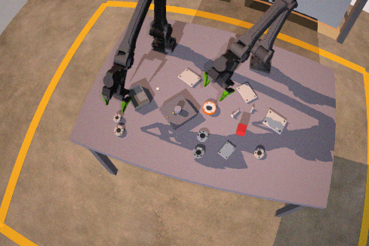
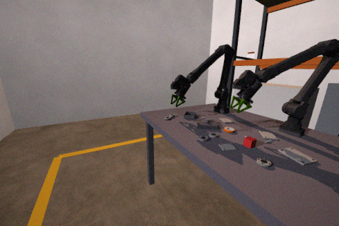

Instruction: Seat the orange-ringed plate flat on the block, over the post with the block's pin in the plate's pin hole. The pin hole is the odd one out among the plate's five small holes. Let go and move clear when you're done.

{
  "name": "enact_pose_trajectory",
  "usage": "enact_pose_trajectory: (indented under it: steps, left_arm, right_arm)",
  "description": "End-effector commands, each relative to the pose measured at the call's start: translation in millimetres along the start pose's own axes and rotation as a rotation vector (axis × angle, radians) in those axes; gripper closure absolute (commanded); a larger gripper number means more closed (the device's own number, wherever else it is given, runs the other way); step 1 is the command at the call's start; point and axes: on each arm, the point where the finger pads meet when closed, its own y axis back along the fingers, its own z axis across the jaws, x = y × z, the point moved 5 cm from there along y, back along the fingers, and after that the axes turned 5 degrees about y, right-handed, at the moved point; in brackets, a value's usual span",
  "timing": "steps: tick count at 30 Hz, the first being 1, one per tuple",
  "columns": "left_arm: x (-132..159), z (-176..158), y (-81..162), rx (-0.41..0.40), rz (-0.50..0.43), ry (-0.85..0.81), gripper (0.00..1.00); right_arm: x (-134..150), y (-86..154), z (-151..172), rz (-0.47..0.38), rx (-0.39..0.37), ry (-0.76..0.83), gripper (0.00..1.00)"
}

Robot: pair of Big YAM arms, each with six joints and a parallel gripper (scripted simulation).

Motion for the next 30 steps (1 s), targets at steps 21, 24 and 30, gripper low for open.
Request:
enact_pose_trajectory:
  steps: [21,24,30]
  left_arm:
    - [6,0,-29,0.005,-0.039,-0.002,0.0]
    - [8,1,-30,0.004,-0.027,-0.002,0.0]
    - [13,-3,-20,0.026,-0.083,-0.008,0.0]
  right_arm:
    - [-16,3,-2,-0.028,0.004,-0.013,0.0]
    - [-16,3,-2,-0.028,0.004,-0.013,0.0]
    - [-16,3,-2,-0.028,0.004,-0.013,0.0]
